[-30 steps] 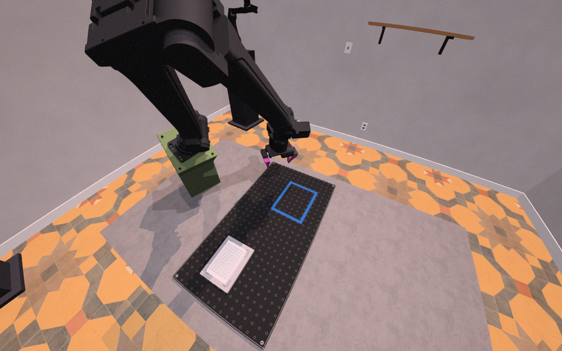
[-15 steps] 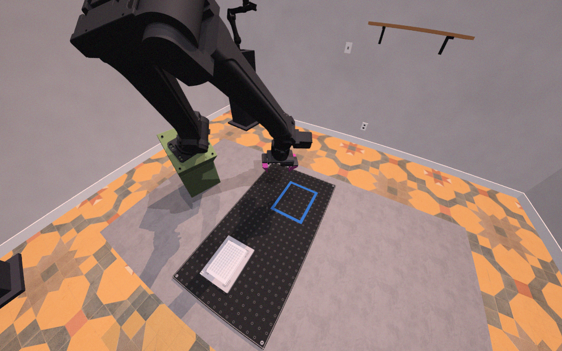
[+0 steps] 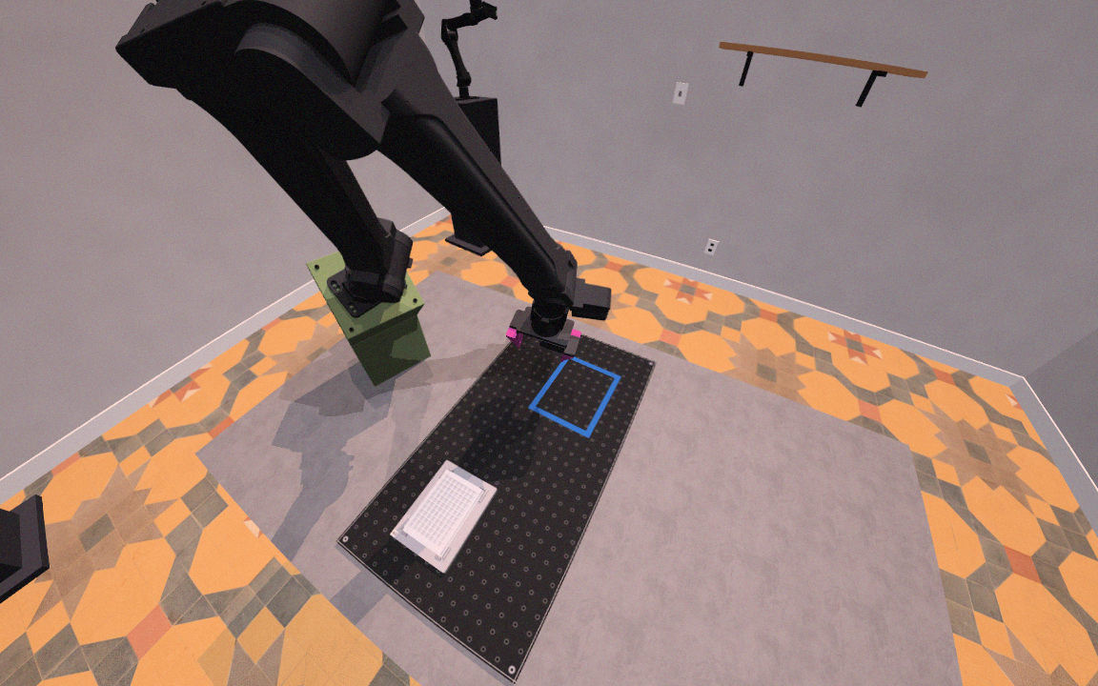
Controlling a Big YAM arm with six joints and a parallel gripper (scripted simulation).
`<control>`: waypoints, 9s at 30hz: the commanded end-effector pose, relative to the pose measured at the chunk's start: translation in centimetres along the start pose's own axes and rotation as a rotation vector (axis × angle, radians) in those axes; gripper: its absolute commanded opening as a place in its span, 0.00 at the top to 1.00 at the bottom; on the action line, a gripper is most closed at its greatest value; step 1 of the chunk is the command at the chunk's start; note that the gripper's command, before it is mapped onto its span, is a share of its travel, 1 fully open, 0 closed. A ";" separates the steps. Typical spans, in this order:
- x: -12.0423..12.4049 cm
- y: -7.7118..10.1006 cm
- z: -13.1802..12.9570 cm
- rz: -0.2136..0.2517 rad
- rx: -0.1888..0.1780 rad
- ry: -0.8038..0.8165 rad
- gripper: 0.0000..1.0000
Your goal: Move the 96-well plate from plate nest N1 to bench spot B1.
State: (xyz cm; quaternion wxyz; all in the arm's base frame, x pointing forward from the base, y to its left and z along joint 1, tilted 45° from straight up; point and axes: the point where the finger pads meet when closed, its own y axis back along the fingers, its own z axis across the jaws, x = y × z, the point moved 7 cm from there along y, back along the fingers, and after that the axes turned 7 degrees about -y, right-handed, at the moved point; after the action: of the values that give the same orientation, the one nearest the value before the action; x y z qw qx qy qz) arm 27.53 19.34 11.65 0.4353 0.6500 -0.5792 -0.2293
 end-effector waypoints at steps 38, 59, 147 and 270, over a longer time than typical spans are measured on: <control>13.1 -1.5 -2.2 -0.028 0.002 -1.266 0.00; 19.1 -1.3 -1.5 -0.054 0.027 -1.862 0.00; 33.7 2.1 4.4 -0.299 0.158 -3.315 0.00; 34.7 -5.9 2.8 -0.313 0.164 -3.307 1.00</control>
State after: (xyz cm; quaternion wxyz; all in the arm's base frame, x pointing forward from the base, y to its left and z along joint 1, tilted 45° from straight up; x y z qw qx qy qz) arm 35.67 -15.19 12.59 0.6710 0.2127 0.3287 0.6297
